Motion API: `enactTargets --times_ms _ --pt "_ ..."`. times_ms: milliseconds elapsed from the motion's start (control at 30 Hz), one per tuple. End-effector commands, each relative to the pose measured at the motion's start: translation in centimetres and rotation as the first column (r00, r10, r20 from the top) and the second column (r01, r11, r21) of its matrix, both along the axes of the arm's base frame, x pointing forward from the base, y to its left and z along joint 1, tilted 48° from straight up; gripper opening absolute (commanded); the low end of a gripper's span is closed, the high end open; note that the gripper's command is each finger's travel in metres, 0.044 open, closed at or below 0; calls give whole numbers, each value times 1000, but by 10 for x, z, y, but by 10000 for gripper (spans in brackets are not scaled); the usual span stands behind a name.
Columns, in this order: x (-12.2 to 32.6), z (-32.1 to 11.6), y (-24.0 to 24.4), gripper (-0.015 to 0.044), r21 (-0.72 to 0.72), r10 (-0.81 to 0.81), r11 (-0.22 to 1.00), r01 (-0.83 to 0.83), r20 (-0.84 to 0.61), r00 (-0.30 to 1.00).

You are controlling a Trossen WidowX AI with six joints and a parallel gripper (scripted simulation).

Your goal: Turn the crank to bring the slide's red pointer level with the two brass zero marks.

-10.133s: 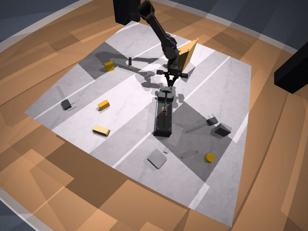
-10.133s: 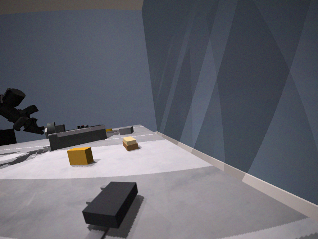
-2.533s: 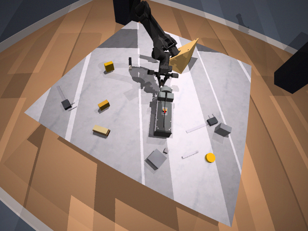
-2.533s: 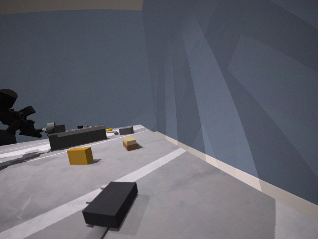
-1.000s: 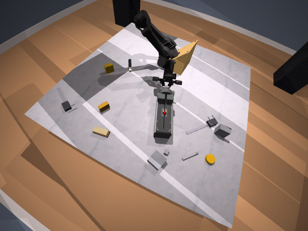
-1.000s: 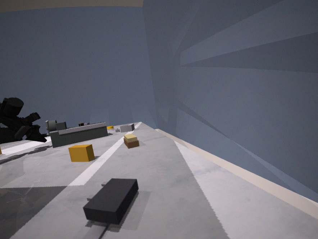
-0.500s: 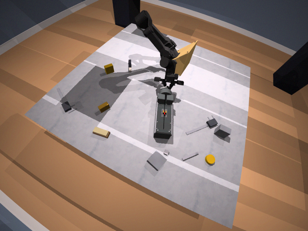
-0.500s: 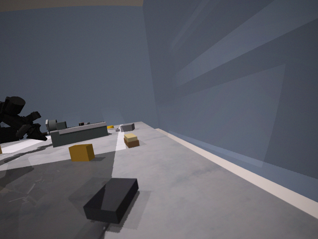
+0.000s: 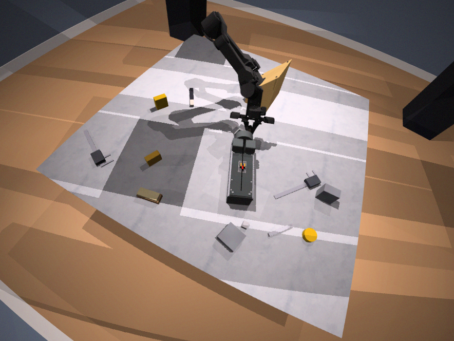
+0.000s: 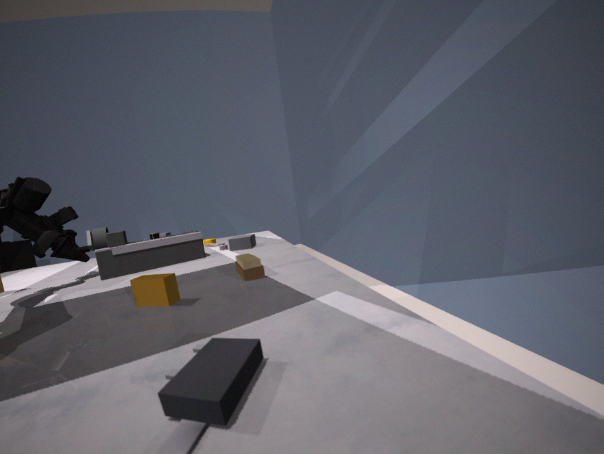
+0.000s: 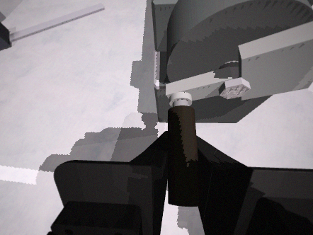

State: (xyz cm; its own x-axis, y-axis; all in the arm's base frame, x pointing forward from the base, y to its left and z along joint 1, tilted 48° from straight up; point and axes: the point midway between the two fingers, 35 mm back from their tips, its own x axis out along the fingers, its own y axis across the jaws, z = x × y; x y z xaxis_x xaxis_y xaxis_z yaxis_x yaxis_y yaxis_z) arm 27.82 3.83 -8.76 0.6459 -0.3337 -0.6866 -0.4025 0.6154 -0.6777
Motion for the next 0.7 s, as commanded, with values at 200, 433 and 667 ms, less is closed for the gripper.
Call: enactTargets --times_ms 200,433,667 --pt "-2 9 15 0 2 16 1000 -16 -2 1000" --pt "-1 17 20 0 2 16 1000 -16 -2 1000" --pt "2 26 23 0 2 16 1000 -16 -2 1000"
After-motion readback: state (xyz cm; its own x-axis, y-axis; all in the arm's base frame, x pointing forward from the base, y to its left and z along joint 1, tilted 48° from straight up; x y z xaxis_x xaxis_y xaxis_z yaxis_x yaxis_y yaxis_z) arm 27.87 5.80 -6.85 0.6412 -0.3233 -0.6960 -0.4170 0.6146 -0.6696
